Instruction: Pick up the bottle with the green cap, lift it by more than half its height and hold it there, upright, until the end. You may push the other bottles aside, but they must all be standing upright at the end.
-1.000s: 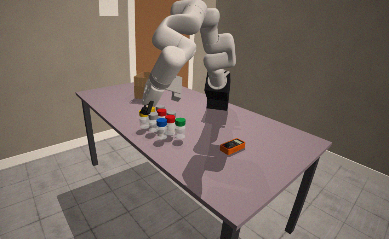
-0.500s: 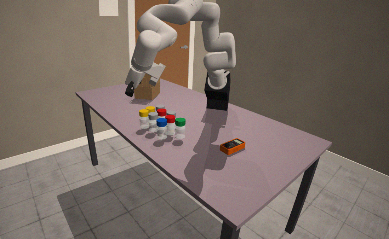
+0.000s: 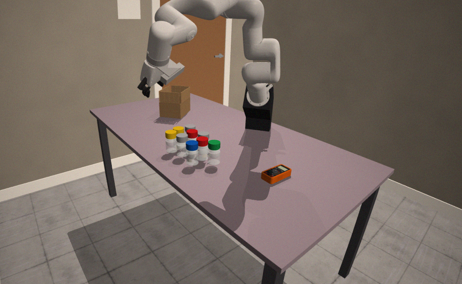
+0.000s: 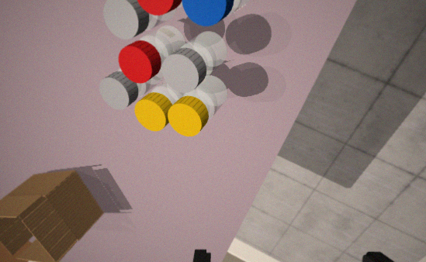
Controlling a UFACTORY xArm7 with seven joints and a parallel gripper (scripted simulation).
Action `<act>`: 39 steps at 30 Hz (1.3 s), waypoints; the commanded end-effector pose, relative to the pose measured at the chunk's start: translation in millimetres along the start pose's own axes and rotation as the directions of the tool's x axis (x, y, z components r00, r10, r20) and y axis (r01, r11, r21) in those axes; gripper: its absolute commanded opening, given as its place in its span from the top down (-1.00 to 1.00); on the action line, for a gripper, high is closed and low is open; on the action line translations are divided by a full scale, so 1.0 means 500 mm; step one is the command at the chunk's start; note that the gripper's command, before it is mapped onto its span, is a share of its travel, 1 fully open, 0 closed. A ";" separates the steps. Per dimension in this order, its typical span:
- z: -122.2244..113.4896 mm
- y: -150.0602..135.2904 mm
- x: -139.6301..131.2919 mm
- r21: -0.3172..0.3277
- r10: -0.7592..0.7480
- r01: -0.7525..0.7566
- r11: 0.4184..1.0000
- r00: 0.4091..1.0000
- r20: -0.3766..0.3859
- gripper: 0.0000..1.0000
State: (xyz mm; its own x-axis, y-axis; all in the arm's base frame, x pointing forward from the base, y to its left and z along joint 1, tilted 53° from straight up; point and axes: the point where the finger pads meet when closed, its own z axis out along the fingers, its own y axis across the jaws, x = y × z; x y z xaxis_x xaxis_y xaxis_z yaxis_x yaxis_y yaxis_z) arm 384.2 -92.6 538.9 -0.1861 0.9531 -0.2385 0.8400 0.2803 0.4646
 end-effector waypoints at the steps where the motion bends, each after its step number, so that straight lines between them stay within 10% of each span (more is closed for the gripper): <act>1: 0.018 -0.034 -0.035 0.001 0.073 -0.073 0.997 0.997 -0.021 -0.58; 27: 0.158 -0.270 -0.145 0.077 0.496 -0.491 0.868 0.846 -0.194 -0.58; 39: 0.227 -0.374 -0.137 0.140 0.662 -0.655 0.743 0.687 -0.298 -0.58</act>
State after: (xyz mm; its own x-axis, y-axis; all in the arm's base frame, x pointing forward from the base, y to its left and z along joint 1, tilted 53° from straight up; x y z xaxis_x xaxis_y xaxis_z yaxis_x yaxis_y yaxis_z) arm 303.6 -220.2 381.9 0.2527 0.9003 0.3545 0.8314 -0.3894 0.3963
